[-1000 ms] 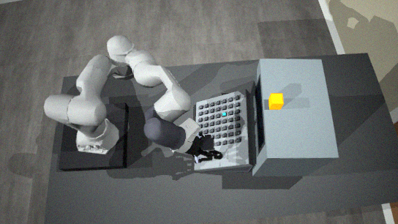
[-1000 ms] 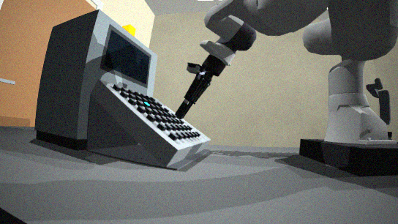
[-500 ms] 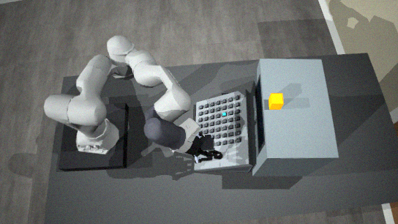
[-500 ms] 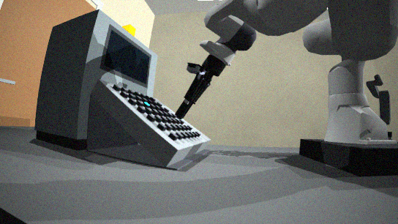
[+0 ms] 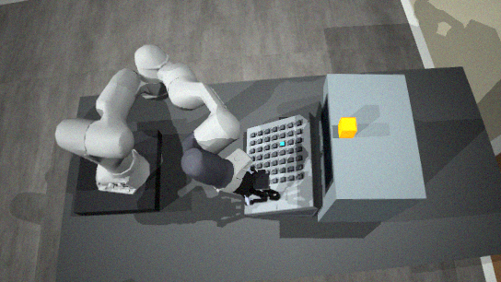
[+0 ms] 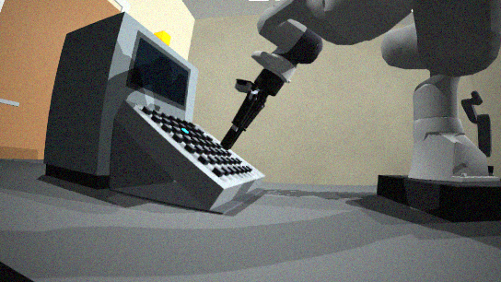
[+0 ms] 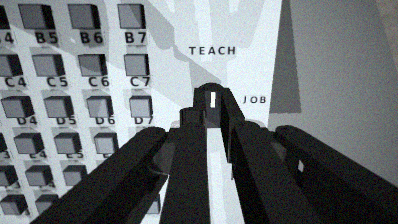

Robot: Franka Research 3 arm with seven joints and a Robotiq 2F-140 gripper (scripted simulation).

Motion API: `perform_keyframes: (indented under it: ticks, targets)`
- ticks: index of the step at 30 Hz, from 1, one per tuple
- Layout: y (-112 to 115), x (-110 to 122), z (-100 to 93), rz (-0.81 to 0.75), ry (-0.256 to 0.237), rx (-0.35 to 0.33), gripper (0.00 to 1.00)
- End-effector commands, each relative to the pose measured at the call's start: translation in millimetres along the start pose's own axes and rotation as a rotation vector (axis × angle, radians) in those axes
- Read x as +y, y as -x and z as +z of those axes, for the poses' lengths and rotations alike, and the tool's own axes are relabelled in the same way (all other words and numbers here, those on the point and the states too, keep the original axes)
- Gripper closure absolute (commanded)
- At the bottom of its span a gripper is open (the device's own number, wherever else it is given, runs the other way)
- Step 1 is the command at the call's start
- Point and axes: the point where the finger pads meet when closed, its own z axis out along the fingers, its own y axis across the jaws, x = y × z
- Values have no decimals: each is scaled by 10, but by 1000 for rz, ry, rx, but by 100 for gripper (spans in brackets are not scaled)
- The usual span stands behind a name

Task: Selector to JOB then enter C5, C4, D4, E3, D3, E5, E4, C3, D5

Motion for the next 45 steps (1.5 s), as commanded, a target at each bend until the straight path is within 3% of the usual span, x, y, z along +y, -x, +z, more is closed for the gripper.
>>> perform_keyframes:
  ticks: [1, 21, 45]
  targets:
    - [-10, 1, 5, 12, 0, 3, 90]
    - [-10, 1, 5, 202, -1, 3, 90]
    - [-10, 1, 5, 681, -1, 3, 90]
